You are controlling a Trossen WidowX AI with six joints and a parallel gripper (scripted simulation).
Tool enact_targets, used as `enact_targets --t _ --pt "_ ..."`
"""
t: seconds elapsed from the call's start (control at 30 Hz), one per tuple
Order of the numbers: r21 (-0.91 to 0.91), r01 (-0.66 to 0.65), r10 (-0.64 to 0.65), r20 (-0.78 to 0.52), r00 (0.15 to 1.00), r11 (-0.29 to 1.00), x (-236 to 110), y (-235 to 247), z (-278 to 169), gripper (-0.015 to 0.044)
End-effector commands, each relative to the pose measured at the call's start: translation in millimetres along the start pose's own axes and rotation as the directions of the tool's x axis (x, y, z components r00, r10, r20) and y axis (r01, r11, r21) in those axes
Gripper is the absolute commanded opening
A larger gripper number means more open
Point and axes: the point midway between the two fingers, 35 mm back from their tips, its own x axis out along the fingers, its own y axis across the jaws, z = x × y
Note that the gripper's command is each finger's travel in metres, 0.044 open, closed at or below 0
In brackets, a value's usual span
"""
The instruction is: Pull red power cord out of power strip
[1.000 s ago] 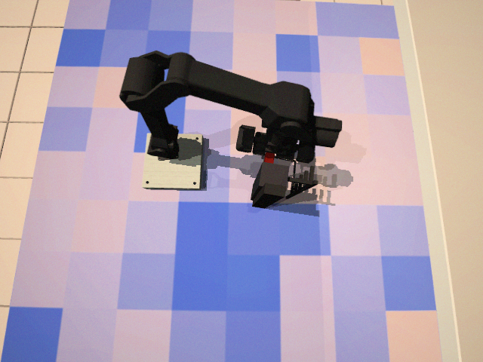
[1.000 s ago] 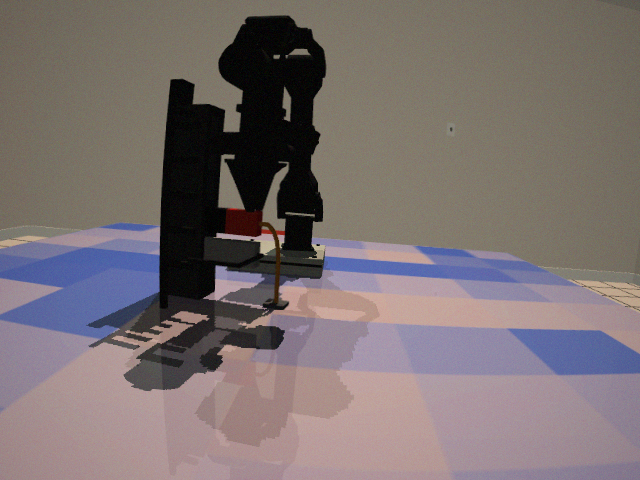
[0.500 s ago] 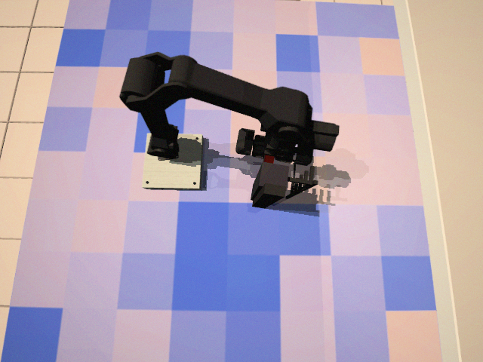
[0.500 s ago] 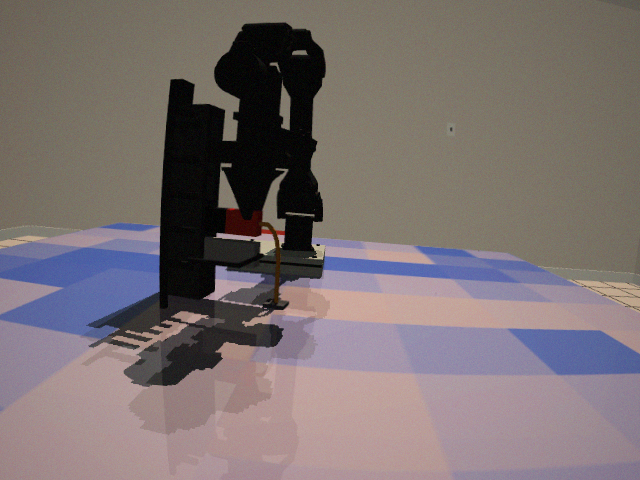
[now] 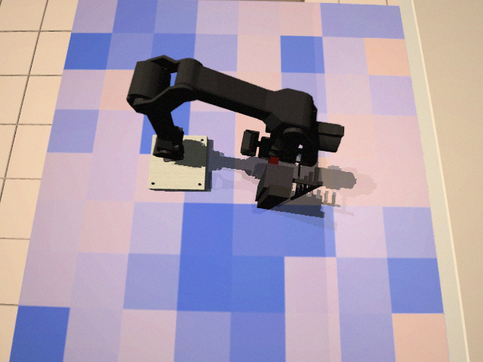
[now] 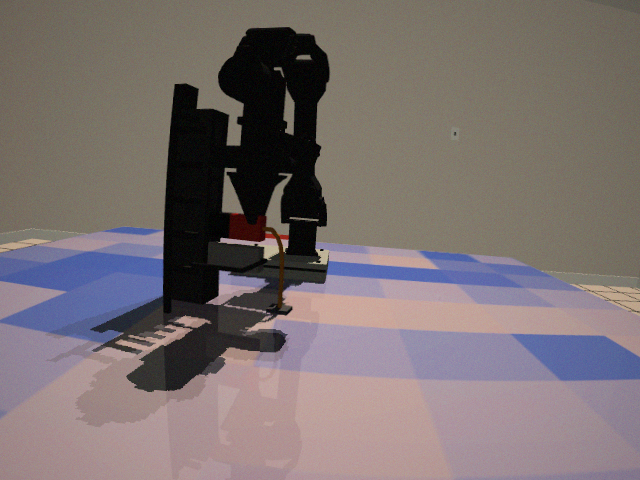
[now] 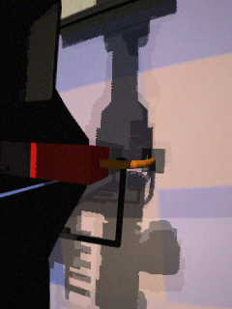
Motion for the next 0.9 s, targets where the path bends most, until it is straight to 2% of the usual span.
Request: enact_targets --t 0.0,0.87 --pt "0.001 0.001 -0.001 0.001 1.000 1.000 -0.5 -0.5 3.9 0.0000" --pt "-0.002 0.001 -0.001 0.002 1.000 1.000 -1.6 -0.5 46.2 0.0000"
